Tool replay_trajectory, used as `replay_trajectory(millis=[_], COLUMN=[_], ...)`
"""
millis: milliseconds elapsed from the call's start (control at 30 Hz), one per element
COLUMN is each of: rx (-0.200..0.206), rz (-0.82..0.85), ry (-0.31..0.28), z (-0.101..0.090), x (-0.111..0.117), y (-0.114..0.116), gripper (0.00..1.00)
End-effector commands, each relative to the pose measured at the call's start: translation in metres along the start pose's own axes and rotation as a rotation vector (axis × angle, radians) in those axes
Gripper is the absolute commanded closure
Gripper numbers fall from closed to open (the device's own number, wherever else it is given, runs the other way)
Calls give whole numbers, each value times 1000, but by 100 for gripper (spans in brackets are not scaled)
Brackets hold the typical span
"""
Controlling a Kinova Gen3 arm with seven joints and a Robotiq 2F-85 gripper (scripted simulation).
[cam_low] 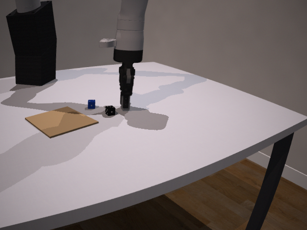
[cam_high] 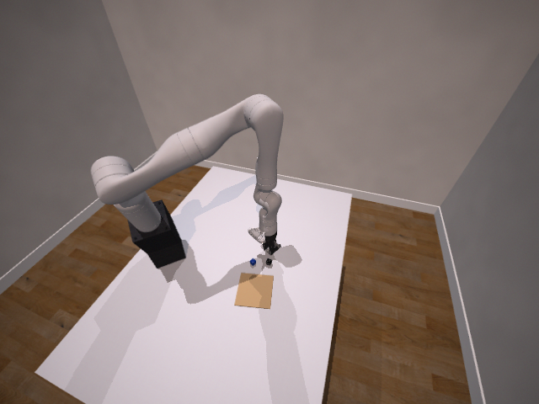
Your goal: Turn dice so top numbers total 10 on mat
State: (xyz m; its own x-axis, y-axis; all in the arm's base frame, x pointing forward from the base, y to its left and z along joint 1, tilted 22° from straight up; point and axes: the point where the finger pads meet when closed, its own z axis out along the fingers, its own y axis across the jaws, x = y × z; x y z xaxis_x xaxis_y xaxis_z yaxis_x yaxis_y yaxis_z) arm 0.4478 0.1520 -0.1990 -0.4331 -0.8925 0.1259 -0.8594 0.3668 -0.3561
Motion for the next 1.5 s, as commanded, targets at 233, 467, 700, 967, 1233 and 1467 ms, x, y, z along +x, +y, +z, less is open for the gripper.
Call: replay_trajectory(millis=[233,467,700,967,1233,1467], rx=[3,3,3,3,3,3], rz=[12,12,12,12,12,12], ry=[-6,-6,-6,-6,-6,-6], z=[2,2,2,2,2,2], x=[-2,-2,-2,-2,-2,-2], y=[-3,-3,-3,-3,-3,-3], gripper=[65,65,65,65,85,85])
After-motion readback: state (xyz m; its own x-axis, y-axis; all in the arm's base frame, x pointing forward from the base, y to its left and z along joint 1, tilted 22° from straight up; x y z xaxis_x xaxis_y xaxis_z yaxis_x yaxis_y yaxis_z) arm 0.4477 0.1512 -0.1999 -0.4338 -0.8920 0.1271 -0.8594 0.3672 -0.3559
